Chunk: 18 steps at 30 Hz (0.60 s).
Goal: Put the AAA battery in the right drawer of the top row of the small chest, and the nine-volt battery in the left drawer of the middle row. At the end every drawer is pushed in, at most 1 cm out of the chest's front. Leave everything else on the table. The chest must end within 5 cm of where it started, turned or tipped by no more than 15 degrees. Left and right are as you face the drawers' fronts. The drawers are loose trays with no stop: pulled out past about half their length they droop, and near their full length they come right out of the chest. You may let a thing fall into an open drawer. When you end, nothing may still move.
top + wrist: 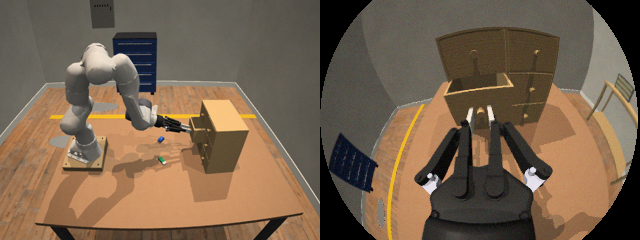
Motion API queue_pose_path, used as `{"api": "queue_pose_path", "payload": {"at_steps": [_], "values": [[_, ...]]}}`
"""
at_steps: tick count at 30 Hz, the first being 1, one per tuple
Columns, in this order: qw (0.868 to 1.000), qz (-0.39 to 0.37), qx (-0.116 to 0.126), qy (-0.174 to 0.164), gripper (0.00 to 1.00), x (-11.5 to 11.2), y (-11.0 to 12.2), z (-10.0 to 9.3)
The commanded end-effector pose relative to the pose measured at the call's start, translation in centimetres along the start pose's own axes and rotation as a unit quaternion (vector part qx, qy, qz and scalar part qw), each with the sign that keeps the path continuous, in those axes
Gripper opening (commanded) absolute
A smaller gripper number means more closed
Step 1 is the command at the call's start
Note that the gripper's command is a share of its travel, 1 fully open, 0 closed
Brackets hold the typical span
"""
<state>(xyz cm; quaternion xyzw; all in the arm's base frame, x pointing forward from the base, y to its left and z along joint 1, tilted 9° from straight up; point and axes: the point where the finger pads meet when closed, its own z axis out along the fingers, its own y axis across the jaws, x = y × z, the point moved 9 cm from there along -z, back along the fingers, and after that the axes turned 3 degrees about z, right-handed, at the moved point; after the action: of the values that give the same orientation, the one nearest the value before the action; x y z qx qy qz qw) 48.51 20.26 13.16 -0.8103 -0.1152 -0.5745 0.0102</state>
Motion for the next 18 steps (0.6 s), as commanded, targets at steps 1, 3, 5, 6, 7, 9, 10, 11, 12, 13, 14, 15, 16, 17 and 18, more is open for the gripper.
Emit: {"api": "queue_pose_path", "payload": {"at_steps": [1, 3, 5, 6, 7, 9, 10, 11, 12, 13, 14, 15, 16, 17, 18], "values": [[1.000, 0.002, -0.001, 0.000, 0.20, 0.0, 0.0, -0.1], [1.000, 0.002, -0.001, 0.000, 0.20, 0.0, 0.0, -0.1], [1.000, 0.002, -0.001, 0.000, 0.20, 0.0, 0.0, -0.1], [1.000, 0.002, -0.001, 0.000, 0.20, 0.0, 0.0, -0.1], [1.000, 0.002, -0.001, 0.000, 0.20, -0.1, 0.0, -0.2], [1.000, 0.002, -0.001, 0.000, 0.20, -0.2, 0.0, -0.7], [1.000, 0.002, -0.001, 0.000, 0.20, -0.3, 0.0, -1.0], [1.000, 0.002, -0.001, 0.000, 0.20, -0.5, 0.0, -1.5], [1.000, 0.002, -0.001, 0.000, 0.20, -0.7, 0.0, -1.9], [1.000, 0.002, -0.001, 0.000, 0.20, -0.8, 0.0, -2.4], [1.000, 0.002, -0.001, 0.000, 0.20, -1.0, 0.0, -2.9], [1.000, 0.002, -0.001, 0.000, 0.20, -1.2, 0.0, -3.4], [1.000, 0.002, -0.001, 0.000, 0.20, -1.3, 0.0, -3.8], [1.000, 0.002, -0.001, 0.000, 0.20, -1.5, 0.0, -4.1], [1.000, 0.002, -0.001, 0.000, 0.20, -1.6, 0.0, -4.4]]}}
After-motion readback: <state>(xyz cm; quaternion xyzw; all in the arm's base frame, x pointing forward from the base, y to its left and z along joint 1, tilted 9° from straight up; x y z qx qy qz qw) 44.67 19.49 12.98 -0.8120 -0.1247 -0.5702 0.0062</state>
